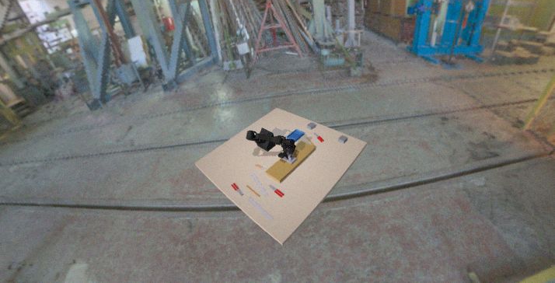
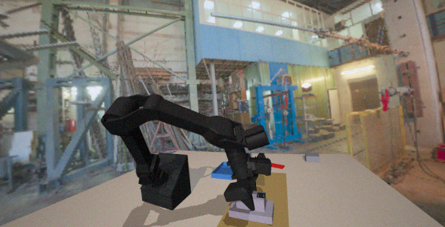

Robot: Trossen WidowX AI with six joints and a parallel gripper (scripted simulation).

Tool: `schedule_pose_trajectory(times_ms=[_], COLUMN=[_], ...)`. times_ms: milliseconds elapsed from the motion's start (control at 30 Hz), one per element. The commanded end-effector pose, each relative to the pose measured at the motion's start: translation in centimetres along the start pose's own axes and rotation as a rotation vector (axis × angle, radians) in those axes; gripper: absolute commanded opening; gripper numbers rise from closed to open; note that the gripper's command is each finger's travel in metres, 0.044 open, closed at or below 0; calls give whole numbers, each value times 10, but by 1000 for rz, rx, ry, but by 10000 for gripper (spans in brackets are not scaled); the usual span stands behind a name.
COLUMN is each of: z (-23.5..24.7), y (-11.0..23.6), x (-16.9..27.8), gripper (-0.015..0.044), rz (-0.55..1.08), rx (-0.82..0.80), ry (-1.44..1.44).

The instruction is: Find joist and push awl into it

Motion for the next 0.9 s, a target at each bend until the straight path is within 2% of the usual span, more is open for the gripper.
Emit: schedule_pose_trajectory(times_ms=[0,867], z=[15,92], y=[-1,0], x=[2,12], gripper=[0,0], rz=[3,2], rx=[0,-4], ry=[2,0])
Point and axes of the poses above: the point midway between the two fingers, 35 mm back from their tips, its own y axis back along the fingers, its own z axis across the jaws, x = y × z, the point moved 9 cm from there along y, back along the fingers, and after that the axes turned 7 degrees about -y, right-handed, at the moved point
